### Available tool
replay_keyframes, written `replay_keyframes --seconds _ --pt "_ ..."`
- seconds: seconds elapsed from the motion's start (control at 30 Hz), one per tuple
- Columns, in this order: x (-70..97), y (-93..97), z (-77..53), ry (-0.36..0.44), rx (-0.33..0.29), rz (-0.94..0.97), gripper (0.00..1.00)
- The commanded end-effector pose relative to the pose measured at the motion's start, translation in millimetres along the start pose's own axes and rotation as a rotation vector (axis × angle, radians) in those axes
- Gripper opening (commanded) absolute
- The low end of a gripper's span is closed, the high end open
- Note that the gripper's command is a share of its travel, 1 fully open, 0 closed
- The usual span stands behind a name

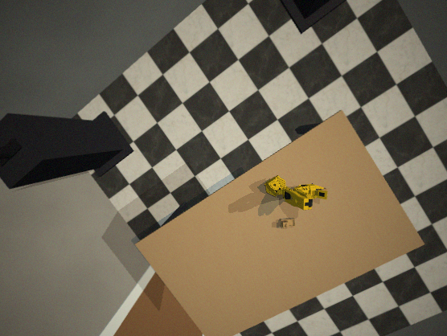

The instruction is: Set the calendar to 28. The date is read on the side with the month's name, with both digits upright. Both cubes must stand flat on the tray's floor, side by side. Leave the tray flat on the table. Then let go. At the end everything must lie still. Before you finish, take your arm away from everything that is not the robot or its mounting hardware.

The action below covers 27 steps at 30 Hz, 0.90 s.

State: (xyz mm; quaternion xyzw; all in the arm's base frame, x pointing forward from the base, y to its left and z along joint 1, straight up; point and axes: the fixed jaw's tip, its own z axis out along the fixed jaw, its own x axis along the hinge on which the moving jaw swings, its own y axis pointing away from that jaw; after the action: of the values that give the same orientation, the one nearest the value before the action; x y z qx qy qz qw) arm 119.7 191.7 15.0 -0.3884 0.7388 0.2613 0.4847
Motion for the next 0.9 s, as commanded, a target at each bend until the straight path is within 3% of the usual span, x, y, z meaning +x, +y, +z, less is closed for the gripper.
replay_keyframes --seconds 0.0,0.17,0.43,0.87 --pt "-7.8 -1.2 2.0 -0.044 0.005 -0.005 0.00" --pt "-7.8 -1.2 2.0 -0.044 0.005 -0.005 0.02" --pt "-7.8 -1.2 2.0 -0.044 0.005 -0.005 0.16" --pt "-7.8 -1.2 2.0 -0.044 0.005 -0.005 0.20"
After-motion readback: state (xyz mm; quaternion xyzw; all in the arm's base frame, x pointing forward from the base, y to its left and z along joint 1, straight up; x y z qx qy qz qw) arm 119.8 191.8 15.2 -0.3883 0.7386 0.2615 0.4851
